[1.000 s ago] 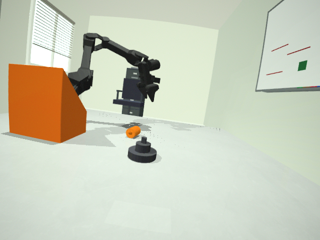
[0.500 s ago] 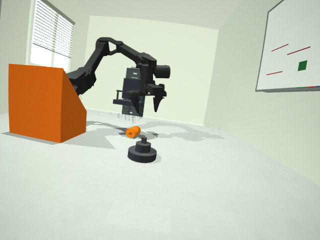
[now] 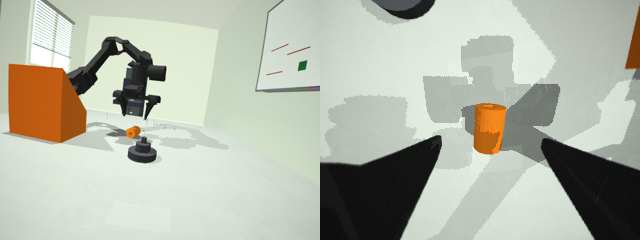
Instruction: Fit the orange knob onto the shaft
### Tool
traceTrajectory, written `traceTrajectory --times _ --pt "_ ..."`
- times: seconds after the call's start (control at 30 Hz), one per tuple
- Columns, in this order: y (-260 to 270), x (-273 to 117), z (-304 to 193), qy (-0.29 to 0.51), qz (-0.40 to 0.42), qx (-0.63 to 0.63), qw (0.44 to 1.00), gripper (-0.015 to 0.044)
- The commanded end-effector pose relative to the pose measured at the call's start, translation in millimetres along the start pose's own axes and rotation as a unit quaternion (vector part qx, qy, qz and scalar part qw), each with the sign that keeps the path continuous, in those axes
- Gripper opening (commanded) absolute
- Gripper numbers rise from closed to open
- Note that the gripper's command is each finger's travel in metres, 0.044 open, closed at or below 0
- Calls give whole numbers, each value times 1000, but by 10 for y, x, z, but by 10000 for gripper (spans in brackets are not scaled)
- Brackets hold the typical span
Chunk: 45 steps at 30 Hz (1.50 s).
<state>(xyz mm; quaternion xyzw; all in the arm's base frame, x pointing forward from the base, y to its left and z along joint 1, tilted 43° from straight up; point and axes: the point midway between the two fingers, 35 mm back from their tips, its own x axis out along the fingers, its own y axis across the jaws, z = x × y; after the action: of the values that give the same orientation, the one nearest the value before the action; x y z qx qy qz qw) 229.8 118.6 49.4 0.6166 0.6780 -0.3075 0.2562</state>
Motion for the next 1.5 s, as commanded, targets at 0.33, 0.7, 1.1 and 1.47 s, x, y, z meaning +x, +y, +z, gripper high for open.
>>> traceTrajectory --times 0.33,0.7,1.1,1.47 --pt "-22 267 26 0 -4 15 1000 440" --pt "-14 441 29 -1 -4 15 1000 440" --pt "-22 629 26 0 -4 15 1000 440" --pt "-31 712 23 1 -4 15 1000 335"
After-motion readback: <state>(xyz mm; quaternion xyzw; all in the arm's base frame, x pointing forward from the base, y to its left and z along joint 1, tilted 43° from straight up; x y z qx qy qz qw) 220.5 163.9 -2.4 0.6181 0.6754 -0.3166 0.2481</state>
